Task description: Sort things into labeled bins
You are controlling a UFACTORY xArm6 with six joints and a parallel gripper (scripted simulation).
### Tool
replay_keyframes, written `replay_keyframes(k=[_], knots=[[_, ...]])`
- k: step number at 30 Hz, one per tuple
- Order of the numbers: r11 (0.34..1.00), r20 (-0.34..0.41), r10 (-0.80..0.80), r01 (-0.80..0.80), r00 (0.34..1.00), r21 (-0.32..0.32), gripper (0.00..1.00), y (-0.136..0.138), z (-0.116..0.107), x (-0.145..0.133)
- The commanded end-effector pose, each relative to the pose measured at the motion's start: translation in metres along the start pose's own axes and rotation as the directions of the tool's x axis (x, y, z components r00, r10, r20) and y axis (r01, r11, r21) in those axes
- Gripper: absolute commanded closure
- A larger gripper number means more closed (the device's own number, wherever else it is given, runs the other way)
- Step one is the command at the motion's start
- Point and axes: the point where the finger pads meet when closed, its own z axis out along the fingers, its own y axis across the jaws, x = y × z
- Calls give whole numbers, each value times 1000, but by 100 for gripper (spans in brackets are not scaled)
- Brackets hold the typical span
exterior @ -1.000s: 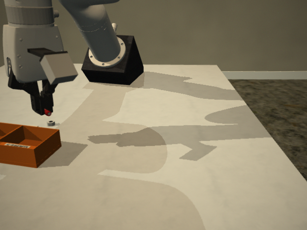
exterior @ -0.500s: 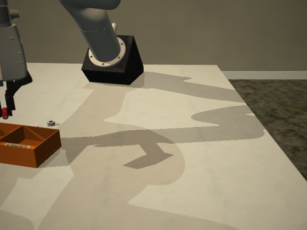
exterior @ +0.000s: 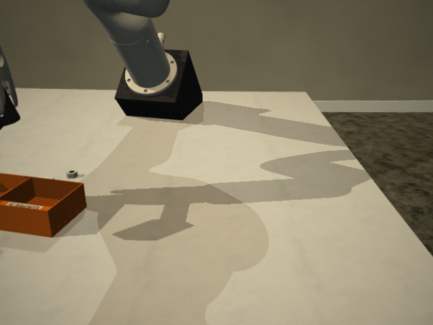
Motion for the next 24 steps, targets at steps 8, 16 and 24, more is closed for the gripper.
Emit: replay_keyframes(k=[8, 16, 24], knots=[[927, -4, 375, -374, 927, 9, 100, 1, -1, 1], [811, -2, 585, -585, 811, 20, 100, 1, -1, 1], [648, 4, 761, -761, 649, 32, 100, 1, -1, 1]])
